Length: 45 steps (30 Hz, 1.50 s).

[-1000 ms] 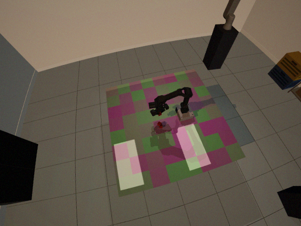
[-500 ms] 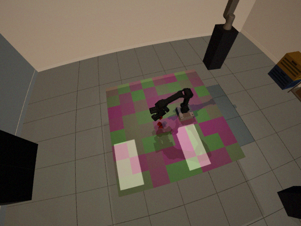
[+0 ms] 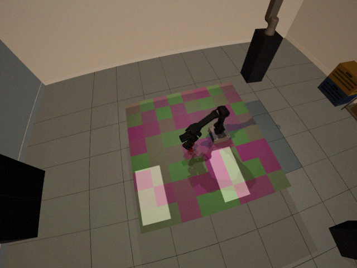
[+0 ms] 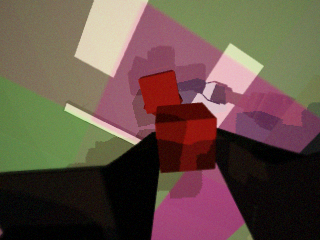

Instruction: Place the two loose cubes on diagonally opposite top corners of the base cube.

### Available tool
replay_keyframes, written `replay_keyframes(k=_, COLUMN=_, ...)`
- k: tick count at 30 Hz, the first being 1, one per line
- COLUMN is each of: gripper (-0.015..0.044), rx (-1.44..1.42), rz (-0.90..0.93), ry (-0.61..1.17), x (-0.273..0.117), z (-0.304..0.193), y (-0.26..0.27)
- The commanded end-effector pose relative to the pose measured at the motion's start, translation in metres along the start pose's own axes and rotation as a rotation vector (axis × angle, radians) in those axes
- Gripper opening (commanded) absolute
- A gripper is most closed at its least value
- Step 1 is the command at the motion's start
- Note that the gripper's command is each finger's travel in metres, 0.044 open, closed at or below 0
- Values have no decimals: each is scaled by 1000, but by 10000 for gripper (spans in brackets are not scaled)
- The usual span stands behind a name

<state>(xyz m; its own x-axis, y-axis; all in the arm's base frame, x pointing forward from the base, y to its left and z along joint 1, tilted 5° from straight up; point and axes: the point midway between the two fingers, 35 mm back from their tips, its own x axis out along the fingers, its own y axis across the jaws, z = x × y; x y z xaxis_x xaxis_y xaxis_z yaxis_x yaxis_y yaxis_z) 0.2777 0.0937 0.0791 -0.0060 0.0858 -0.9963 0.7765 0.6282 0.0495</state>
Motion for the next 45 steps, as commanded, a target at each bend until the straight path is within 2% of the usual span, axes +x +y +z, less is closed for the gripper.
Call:
replay_keyframes(k=1, gripper=105, rx=-64, rz=4, ry=2, x=1, z=-13, y=7)
replay_keyframes(k=9, gripper=105, rx=-97, rz=4, ry=3, x=4, z=-20, y=10)
replay_keyframes(k=19, gripper=105, rx=-97, rz=4, ry=3, x=32, z=-21, y=9)
replay_keyframes(k=33, gripper=105, rx=-97, rz=4, ry=3, x=35, z=-21, y=9)
replay_keyframes(k=45, gripper=105, rx=-96, rz=4, ry=3, x=62, z=-21, y=10)
